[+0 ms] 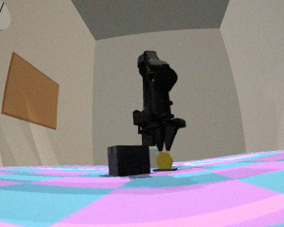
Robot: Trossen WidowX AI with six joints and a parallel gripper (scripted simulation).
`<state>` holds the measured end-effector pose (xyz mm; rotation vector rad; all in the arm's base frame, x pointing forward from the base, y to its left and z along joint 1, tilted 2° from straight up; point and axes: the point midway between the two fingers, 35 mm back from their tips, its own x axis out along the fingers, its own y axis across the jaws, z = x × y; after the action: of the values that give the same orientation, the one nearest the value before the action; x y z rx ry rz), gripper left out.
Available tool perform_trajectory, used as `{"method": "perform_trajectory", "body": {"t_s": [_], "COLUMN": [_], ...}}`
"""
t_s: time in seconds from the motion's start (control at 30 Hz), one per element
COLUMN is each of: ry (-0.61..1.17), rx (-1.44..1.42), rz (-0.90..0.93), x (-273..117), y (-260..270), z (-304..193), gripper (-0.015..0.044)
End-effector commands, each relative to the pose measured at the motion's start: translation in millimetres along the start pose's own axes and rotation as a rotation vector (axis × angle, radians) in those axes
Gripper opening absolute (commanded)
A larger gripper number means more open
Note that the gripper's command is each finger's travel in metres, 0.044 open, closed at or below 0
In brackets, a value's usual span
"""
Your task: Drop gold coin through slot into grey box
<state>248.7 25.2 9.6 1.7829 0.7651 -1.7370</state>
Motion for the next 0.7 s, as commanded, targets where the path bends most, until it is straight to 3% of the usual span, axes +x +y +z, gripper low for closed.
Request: {"method": "perform_trajectory", "body": {"t_s": [0.0,0.67], "ry": [-0.007,-0.007], "rx": [0.004,0.004], "rz": [-0.002,-0.002], "x": [7,39], "y": [-1,-1], "z": [1,3], "gripper": [0.0161,0.0161]}}
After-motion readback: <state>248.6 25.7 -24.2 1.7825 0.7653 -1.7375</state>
